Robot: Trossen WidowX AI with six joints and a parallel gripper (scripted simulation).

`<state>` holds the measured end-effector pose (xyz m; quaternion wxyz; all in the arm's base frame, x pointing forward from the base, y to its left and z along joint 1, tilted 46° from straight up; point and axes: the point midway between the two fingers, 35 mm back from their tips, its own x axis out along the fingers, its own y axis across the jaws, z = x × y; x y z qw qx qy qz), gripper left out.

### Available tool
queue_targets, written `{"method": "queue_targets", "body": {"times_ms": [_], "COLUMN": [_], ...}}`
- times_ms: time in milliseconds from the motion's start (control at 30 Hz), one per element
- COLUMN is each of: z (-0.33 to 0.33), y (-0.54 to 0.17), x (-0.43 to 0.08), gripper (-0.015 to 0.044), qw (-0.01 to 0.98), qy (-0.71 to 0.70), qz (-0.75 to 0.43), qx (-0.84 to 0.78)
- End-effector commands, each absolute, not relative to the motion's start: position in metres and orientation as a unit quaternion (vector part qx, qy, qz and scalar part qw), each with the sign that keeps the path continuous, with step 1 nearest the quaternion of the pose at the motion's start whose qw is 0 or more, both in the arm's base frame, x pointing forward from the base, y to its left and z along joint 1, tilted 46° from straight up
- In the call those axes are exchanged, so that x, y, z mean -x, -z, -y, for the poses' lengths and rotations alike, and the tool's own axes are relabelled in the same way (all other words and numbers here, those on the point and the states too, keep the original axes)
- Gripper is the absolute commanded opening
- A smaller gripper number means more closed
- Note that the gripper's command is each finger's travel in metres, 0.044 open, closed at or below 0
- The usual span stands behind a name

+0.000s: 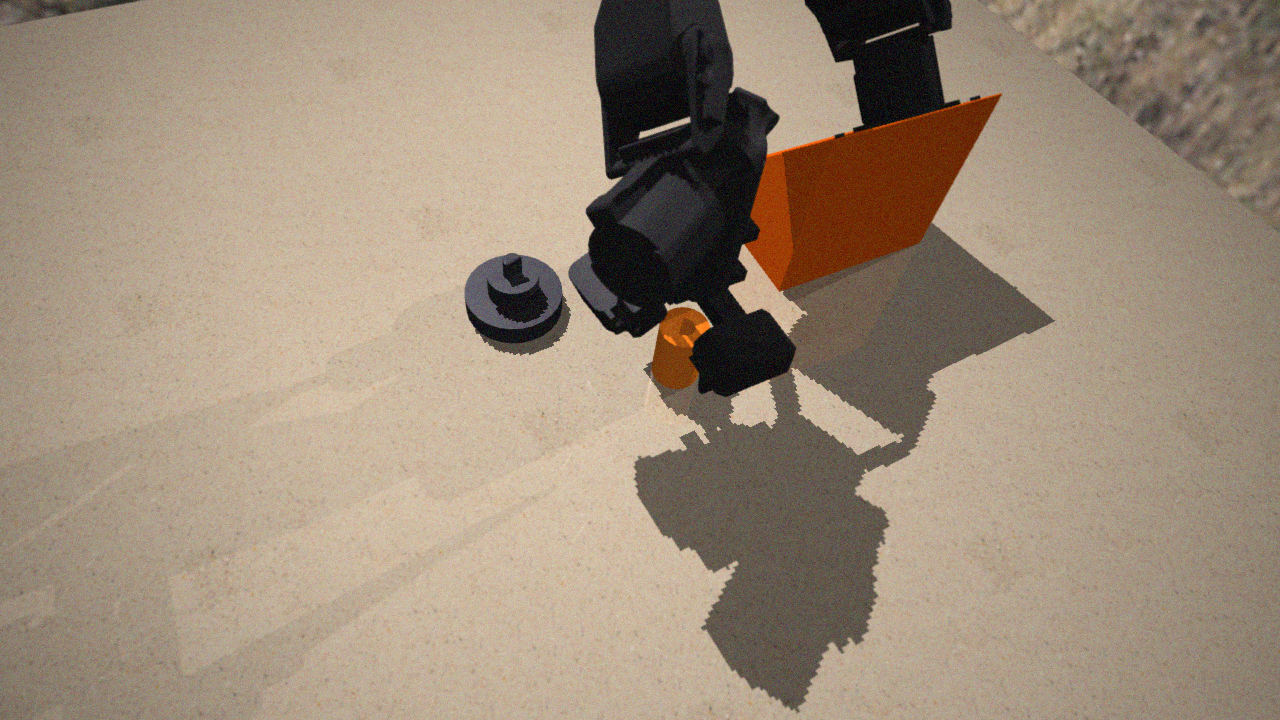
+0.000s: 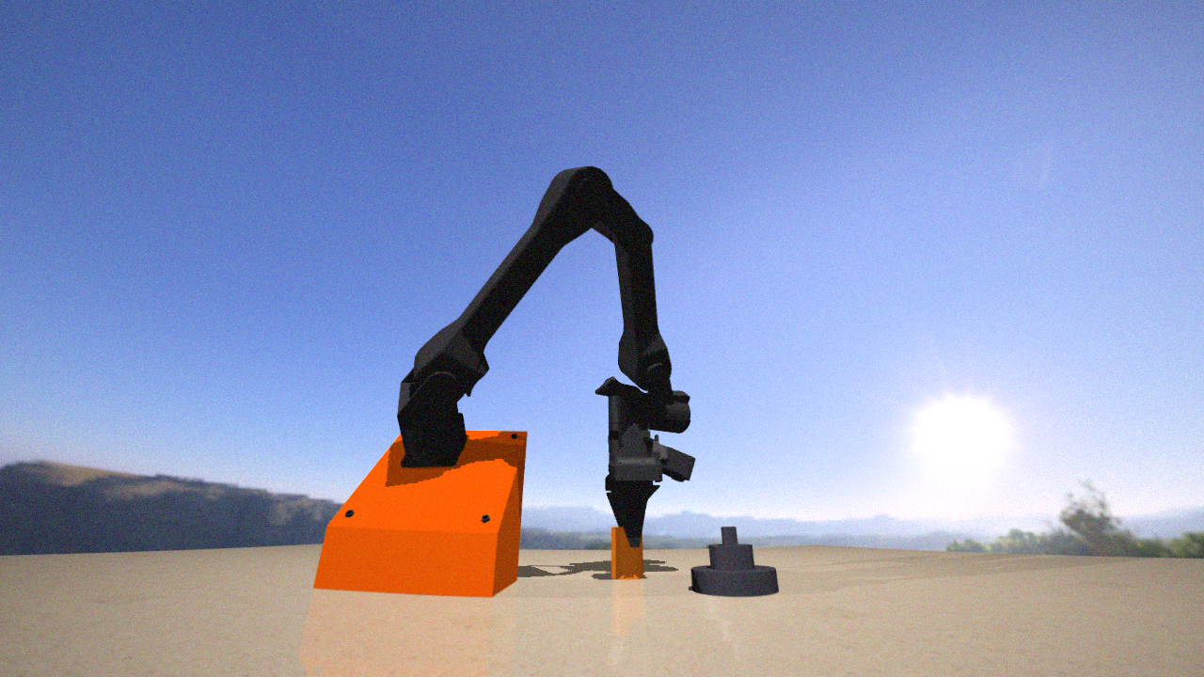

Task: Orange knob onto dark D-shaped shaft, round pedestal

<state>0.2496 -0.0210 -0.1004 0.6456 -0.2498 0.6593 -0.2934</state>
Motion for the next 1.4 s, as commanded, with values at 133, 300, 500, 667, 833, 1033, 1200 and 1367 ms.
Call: {"method": "queue_targets", "body": {"times_ms": [133, 300, 500, 667, 833, 1033, 1200, 1367], "z": [0.032, 0.038, 0.044, 0.044, 0.044, 0.044, 0.036, 0.011], "y": [0.11, 0.115, 0.119, 0.119, 0.119, 0.119, 0.115, 0.097], "x": [-0.244, -0.243, -0.242, -0.242, -0.242, -0.242, -0.245, -0.253], "gripper": [0.044, 0.044, 0.044, 0.0309, 0.0177, 0.0137, 0.0026, 0.0], "qw": [0.641, 0.64, 0.64, 0.64, 0.64, 0.64, 0.641, 0.643], "qy": [0.294, 0.294, 0.295, 0.295, 0.295, 0.295, 0.294, 0.29], "qz": [-0.661, -0.661, -0.661, -0.661, -0.661, -0.661, -0.661, -0.662], "qx": [0.257, 0.257, 0.258, 0.258, 0.258, 0.258, 0.257, 0.254]}}
